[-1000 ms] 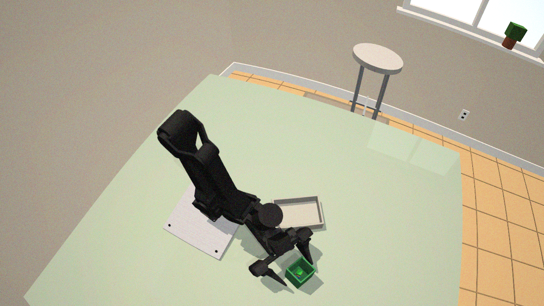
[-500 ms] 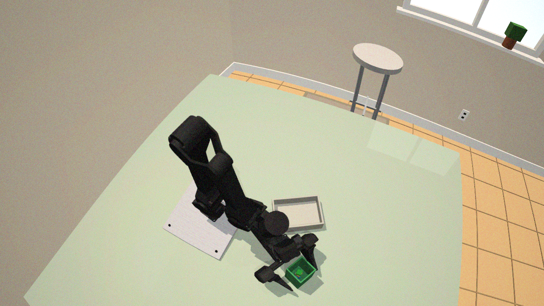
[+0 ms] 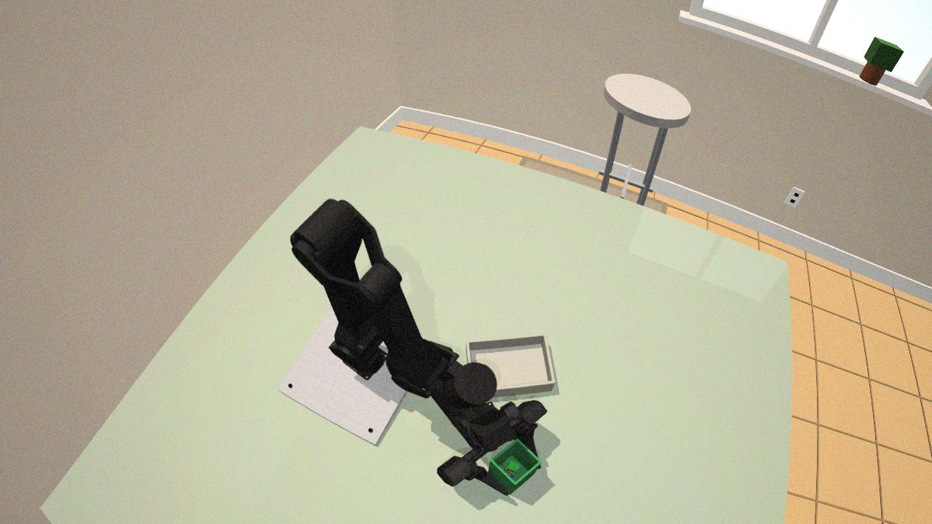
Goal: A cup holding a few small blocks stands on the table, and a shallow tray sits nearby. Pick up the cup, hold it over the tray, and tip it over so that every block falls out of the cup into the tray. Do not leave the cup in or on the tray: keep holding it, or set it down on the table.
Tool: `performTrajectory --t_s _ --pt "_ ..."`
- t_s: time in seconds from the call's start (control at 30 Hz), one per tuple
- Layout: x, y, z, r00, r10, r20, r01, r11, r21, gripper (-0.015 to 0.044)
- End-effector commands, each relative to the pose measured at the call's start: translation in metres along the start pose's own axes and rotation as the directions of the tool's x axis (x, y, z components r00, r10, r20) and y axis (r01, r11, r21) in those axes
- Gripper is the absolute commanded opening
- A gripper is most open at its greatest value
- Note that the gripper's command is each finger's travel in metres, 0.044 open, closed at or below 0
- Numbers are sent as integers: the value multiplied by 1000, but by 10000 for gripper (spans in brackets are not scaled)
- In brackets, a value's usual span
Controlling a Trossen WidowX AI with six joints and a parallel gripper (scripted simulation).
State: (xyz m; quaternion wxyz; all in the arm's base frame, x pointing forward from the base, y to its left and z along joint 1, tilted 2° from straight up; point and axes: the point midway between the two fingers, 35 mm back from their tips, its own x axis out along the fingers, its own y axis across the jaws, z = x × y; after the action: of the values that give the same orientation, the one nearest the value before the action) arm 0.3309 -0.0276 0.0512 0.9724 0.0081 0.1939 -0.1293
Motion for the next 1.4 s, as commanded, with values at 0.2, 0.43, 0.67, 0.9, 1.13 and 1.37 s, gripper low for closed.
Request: performTrajectory --t_s 0.2,0.43,0.67,0.9,1.13,1.37 --pt "0 1 1 1000 6 2 -6 1000 -3 256" --pt "-1 1 5 1000 6 2 -6 1000 -3 131" --pt "-7 0 16 1000 6 2 -6 1000 -3 0" --pt "-13 0 27 1000 6 2 -6 1000 -3 0" --pt "-18 0 38 1000 6 3 -6 1000 -3 0" --pt "-22 1 50 1000 6 3 -6 1000 -3 0"
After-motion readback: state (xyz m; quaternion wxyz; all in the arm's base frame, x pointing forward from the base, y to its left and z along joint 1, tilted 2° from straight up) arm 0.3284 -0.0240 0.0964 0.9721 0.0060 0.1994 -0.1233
